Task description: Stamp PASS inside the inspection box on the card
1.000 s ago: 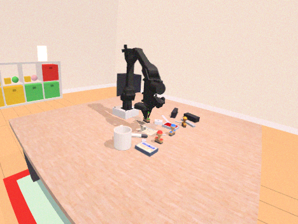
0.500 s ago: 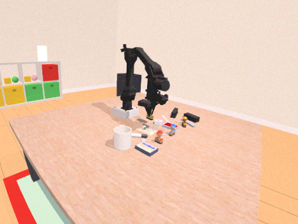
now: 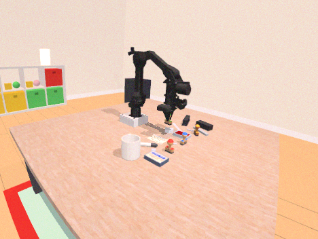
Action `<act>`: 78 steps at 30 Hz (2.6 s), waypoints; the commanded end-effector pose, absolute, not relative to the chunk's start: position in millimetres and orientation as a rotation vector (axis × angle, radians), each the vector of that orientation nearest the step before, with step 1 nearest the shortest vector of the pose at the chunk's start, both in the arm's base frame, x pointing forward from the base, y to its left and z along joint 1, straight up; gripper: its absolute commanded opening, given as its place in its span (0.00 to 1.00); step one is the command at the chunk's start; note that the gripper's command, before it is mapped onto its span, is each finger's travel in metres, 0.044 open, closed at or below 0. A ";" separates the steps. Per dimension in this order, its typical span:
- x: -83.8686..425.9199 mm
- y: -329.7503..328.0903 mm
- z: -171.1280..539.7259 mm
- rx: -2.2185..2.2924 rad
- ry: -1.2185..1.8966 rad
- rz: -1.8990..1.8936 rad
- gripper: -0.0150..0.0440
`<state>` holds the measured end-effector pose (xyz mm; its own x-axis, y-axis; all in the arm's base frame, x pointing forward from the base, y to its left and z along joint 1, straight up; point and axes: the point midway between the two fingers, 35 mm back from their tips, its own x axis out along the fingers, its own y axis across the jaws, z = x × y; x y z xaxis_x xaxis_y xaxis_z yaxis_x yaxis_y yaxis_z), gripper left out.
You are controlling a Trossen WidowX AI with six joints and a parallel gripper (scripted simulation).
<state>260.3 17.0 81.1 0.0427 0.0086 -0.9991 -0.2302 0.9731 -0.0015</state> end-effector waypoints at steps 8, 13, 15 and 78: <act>249.2 62.6 80.5 -0.177 1.526 0.180 0.25; 241.9 83.3 80.6 -0.176 1.526 0.182 0.25; 238.5 91.4 80.6 -0.176 1.526 0.183 0.25; 221.5 130.4 15.0 -0.173 1.525 0.194 0.43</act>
